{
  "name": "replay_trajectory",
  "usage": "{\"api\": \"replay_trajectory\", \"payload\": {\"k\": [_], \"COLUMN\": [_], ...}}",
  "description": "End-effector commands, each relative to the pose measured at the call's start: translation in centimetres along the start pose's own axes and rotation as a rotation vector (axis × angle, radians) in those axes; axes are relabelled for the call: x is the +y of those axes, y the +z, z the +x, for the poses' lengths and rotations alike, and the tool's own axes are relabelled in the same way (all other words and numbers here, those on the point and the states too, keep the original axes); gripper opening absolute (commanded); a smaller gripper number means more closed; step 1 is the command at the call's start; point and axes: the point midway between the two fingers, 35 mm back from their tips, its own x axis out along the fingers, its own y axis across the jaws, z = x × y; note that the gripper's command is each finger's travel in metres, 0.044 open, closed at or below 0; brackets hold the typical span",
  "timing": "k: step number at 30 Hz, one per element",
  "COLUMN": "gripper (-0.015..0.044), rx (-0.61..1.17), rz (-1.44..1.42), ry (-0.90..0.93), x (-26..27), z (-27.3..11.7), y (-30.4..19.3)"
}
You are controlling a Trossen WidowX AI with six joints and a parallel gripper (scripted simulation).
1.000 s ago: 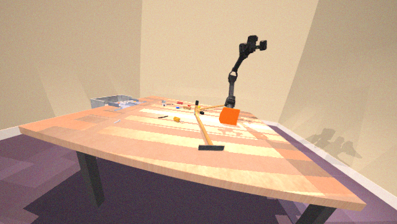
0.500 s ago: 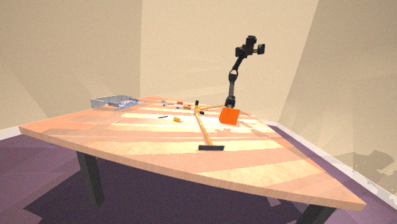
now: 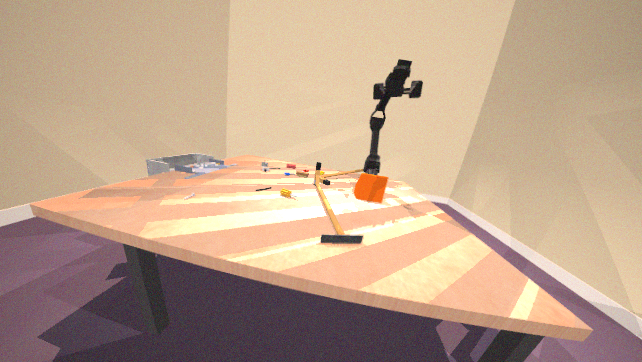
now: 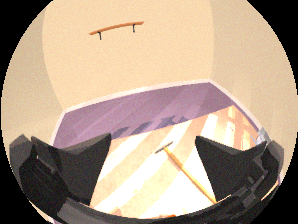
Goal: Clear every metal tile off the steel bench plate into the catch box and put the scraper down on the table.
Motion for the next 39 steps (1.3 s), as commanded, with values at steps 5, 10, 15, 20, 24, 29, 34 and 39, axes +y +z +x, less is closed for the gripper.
{"api": "replay_trajectory", "payload": {"k": [5,10,15,20,24,29,34,39], "gripper": [0.044,0.044,0.044,0.044,0.044,0.044,0.044,0.044], "rx": [0.118,0.186,0.256,0.277,0.277,0.277,0.277,0.277], "rz": [-0.027,-0.043,-0.059,-0.064,-0.064,-0.064,-0.064,-0.064], "ry": [-0.071,-0.106,-0.14,-0.149,-0.149,-0.149,-0.149,-0.149], "x": [-2.0,-3.1,-4.2,-4.5,-4.5,-4.5,-4.5,-4.5], "z": [2.5,3.8,4.9,5.3,5.4,5.4,5.4,5.4], "y": [-2.2,-3.5,-4.8,-5.2,-5.3,-5.3,-5.3,-5.3]}}
